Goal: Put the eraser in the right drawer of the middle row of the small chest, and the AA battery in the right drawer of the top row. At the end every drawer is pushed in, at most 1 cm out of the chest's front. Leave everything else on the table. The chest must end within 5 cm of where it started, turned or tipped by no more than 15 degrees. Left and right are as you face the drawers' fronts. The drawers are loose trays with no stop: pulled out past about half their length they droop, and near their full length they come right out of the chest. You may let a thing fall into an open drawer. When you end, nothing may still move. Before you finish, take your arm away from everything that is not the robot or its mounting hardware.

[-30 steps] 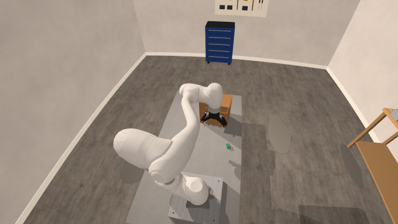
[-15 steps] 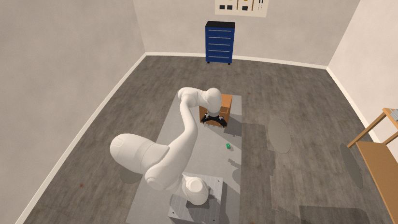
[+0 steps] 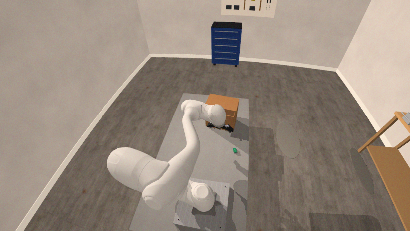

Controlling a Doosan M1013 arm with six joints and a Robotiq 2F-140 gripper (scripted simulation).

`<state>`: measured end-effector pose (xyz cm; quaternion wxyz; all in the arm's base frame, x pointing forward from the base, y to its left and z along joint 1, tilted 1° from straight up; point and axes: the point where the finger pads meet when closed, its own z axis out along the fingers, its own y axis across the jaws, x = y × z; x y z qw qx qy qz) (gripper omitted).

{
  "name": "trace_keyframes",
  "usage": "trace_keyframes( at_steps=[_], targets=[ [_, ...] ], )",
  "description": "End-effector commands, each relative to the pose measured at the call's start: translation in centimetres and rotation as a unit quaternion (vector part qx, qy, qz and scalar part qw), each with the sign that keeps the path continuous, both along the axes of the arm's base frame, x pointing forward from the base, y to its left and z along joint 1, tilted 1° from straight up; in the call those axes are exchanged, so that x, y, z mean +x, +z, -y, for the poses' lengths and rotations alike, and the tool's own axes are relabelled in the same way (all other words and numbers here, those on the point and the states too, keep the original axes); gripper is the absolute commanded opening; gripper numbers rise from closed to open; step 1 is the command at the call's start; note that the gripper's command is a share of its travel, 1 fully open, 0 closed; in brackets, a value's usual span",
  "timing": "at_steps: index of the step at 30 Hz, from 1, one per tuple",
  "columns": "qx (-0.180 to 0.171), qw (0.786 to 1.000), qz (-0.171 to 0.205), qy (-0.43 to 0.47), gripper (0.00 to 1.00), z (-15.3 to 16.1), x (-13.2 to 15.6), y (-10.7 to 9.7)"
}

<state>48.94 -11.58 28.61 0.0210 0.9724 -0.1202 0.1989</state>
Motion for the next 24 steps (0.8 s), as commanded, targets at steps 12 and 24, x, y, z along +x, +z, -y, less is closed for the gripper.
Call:
trace_keyframes(
  at_steps=[12,24],
  targets=[
    [-0.046,0.98,0.192,0.0,1.0,0.7,3.3,-3.3],
    [-0.056,0.968,0.243,0.002,1.0,0.7,4.2,-4.1]
  ],
)
